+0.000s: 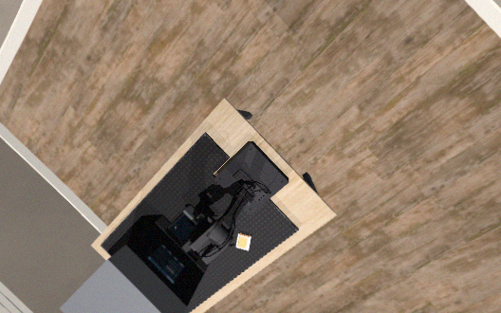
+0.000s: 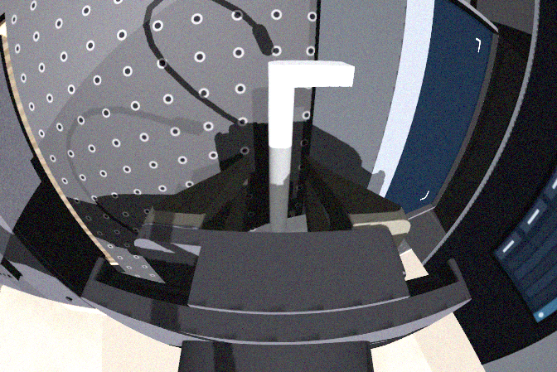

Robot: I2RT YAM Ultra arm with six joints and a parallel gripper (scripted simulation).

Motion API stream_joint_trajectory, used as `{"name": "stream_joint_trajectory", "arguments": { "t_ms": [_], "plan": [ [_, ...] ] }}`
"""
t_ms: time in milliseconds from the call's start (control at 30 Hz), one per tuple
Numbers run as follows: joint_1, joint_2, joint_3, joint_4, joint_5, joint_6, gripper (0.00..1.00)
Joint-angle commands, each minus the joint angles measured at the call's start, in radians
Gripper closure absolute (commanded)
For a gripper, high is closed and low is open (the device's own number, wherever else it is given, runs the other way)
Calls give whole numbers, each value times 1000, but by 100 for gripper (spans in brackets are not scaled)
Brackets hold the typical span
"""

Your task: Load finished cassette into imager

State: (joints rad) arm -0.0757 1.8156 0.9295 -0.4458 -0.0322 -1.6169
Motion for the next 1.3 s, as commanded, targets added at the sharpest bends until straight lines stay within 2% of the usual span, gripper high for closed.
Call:
{"name": "stream_joint_trajectory", "arguments": {
  "t_ms": [0,600,667,1267],
  "plan": [
    [6,4,23,-22,-13,11,65],
    [6,4,23,-22,-13,11,65],
    [5,-32,31,-30,-14,10,65],
    [-7,-96,49,-111,-14,2,65]
  ]
}}
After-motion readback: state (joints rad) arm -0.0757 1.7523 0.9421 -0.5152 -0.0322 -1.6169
